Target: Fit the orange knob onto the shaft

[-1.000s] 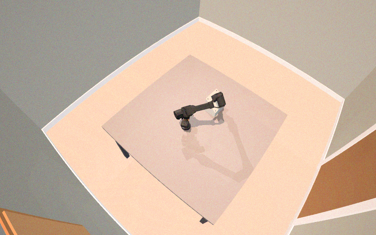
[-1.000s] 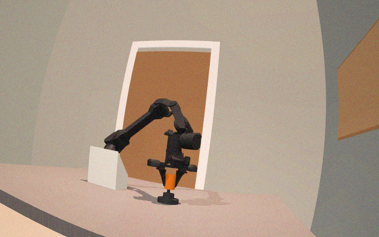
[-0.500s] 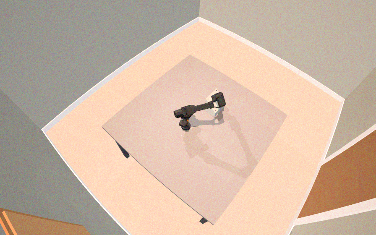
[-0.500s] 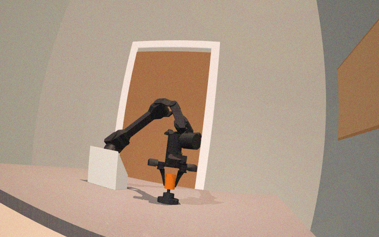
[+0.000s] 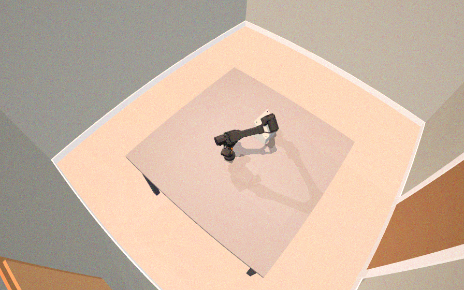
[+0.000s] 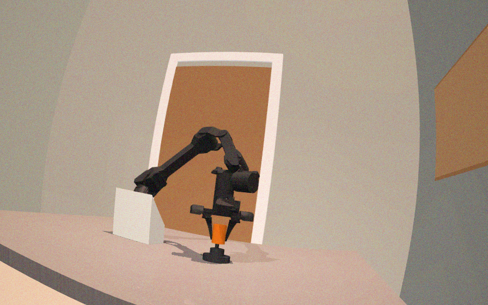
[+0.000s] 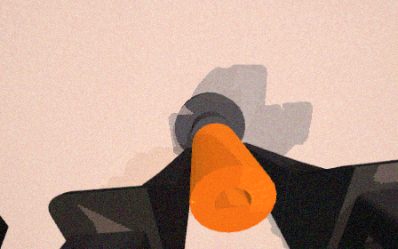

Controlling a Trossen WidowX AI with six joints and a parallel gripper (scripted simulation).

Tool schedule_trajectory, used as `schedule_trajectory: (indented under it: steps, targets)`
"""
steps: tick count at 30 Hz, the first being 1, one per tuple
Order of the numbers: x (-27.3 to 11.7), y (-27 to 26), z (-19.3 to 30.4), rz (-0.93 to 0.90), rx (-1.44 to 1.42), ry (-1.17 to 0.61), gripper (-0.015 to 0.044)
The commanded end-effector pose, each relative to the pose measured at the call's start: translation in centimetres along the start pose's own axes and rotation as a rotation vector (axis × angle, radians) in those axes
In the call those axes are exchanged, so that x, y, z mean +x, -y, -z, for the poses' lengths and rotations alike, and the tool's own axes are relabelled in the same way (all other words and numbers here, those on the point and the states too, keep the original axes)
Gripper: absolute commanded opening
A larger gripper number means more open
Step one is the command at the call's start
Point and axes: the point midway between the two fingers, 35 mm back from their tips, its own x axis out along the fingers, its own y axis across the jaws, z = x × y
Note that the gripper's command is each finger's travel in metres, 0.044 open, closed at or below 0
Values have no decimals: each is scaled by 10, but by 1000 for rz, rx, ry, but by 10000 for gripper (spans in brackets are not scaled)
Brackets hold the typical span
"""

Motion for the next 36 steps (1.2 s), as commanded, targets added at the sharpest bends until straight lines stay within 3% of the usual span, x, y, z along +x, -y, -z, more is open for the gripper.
schedule_trajectory:
  steps: [1, 10, 17, 36]
  targets:
    - [1, 0, 0, -1, 6, 0, 0]
    - [-4, 0, 0, 0, 14, 0, 0]
    - [-2, -1, 0, 0, 212, 0, 0]
    - [1, 0, 0, 0, 215, 0, 0]
